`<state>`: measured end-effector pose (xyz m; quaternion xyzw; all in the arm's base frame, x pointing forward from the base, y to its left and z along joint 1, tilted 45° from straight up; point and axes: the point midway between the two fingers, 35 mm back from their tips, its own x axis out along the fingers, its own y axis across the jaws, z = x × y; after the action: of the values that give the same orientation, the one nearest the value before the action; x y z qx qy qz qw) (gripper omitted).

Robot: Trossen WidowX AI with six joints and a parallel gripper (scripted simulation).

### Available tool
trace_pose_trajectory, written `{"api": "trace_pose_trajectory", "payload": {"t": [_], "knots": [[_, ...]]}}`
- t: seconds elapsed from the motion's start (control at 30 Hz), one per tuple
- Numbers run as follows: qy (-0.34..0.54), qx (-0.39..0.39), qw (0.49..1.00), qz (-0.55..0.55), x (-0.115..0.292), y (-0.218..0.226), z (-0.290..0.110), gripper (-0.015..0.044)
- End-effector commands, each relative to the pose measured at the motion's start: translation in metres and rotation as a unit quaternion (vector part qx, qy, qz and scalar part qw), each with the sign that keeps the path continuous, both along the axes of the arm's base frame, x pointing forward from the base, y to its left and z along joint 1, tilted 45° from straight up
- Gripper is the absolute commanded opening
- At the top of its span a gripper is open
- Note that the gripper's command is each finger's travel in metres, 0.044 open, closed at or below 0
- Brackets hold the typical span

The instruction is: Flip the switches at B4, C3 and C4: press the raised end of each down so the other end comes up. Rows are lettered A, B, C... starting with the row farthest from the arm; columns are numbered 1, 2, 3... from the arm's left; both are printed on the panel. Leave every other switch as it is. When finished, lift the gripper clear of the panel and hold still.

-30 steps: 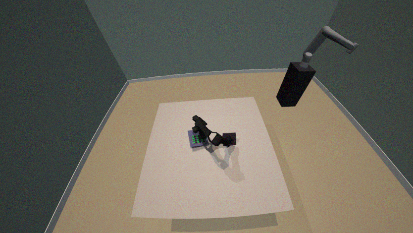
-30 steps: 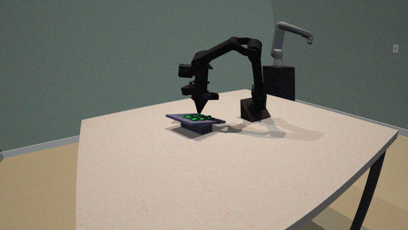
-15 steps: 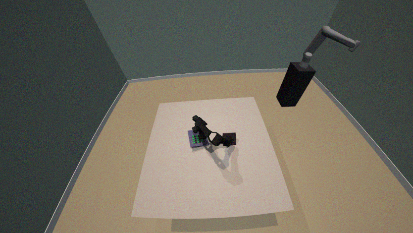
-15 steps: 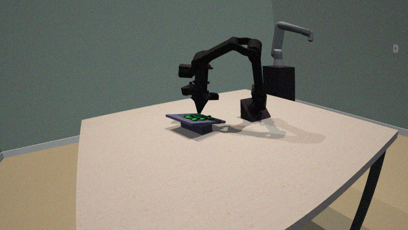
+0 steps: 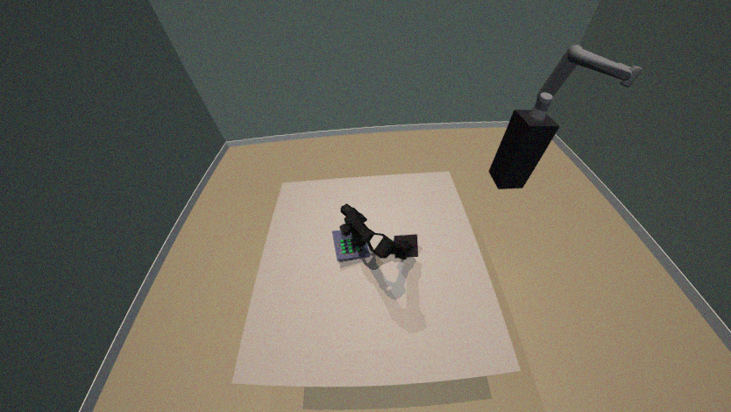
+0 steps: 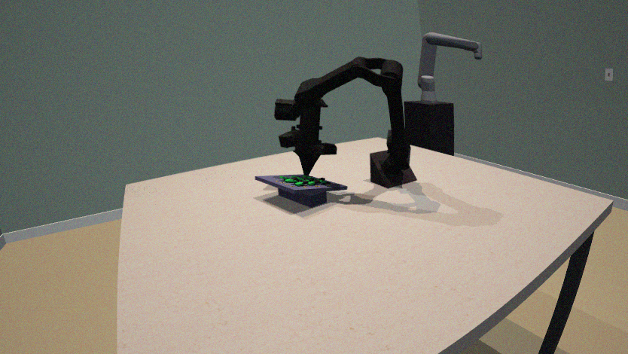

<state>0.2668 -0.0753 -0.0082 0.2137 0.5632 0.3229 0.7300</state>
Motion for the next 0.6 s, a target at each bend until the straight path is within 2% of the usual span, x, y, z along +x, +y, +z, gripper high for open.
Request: {"api": "trace_pose_trajectory", "payload": {"t": [0.0, 0.57], "knots": [[-0.001, 0.002, 1.0, -0.003, 0.0008, 0.0008, -0.0001, 0.0], [-0.001, 0.003, 1.0, -0.003, 0.0012, 0.0024, -0.0016, 0.0]]}}
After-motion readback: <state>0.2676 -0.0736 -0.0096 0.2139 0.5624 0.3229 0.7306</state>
